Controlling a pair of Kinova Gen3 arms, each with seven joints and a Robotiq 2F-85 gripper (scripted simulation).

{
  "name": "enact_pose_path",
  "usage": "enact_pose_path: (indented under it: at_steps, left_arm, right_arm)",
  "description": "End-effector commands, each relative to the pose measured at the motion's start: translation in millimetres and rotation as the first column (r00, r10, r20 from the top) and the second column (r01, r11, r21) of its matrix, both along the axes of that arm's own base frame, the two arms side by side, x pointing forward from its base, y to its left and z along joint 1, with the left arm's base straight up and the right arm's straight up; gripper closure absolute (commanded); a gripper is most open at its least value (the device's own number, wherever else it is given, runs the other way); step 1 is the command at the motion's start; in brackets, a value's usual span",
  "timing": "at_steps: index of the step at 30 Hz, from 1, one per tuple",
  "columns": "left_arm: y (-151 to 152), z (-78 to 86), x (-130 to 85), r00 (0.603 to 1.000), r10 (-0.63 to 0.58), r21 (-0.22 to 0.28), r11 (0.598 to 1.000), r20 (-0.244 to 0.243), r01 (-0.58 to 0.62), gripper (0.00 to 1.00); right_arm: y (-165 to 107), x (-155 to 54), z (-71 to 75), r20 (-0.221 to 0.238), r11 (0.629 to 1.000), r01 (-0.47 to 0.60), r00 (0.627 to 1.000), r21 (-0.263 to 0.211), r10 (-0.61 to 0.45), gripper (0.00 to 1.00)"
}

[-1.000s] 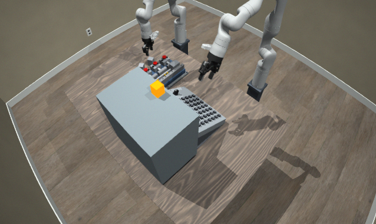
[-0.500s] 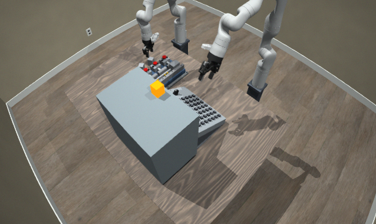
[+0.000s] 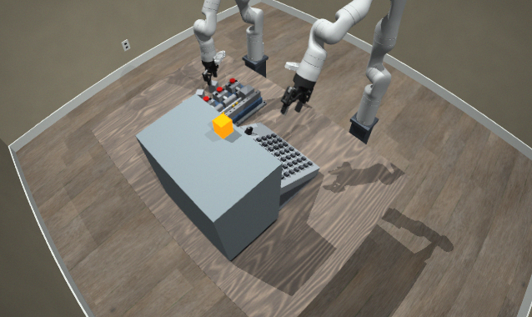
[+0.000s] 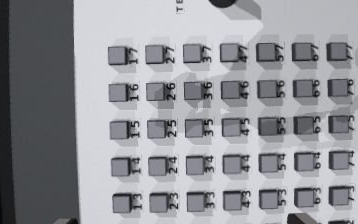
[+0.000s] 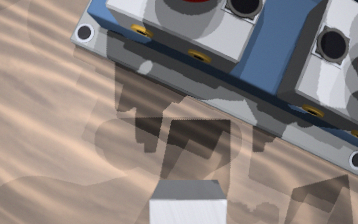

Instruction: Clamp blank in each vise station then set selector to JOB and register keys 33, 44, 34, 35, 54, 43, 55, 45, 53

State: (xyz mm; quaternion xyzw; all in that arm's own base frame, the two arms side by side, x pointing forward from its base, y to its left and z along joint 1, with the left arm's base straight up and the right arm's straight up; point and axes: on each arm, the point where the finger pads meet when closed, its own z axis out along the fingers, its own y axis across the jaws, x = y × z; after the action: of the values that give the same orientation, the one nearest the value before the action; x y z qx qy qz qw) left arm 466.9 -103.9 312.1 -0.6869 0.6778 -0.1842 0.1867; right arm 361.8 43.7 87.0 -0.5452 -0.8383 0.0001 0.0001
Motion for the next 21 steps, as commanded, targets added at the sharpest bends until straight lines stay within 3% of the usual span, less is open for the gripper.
enact_pose_path:
  at_steps: [1, 12, 19, 20, 21]
  left_arm:
    - [-0.1, 0.8, 0.3, 1.000, 0.000, -0.001, 1.000, 0.002, 0.000, 0.002]
    - [-0.1, 0.8, 0.3, 1.000, 0.000, -0.001, 1.000, 0.002, 0.000, 0.002]
    - [-0.1, 0.8, 0.3, 1.000, 0.000, -0.001, 1.000, 0.002, 0.000, 0.002]
    - [-0.1, 0.8, 0.3, 1.000, 0.000, -0.001, 1.000, 0.002, 0.000, 0.002]
    - [-0.1, 0.8, 0.3, 1.000, 0.000, -0.001, 1.000, 0.002, 0.000, 0.002]
  right_arm:
    - [0.1, 0.4, -0.4, 0.001, 1.000, 0.000, 1.000, 0.000, 0.000, 0.297]
    - [0.1, 0.5, -21.8, 0.001, 1.000, 0.000, 1.000, 0.000, 0.000, 0.297]
    - [0.1, 0.5, -23.4, 0.001, 1.000, 0.000, 1.000, 0.000, 0.000, 0.297]
    - [0.1, 0.5, -23.4, 0.001, 1.000, 0.000, 1.000, 0.000, 0.000, 0.903]
    - [0.1, 0.5, -23.3, 0.001, 1.000, 0.000, 1.000, 0.000, 0.000, 0.903]
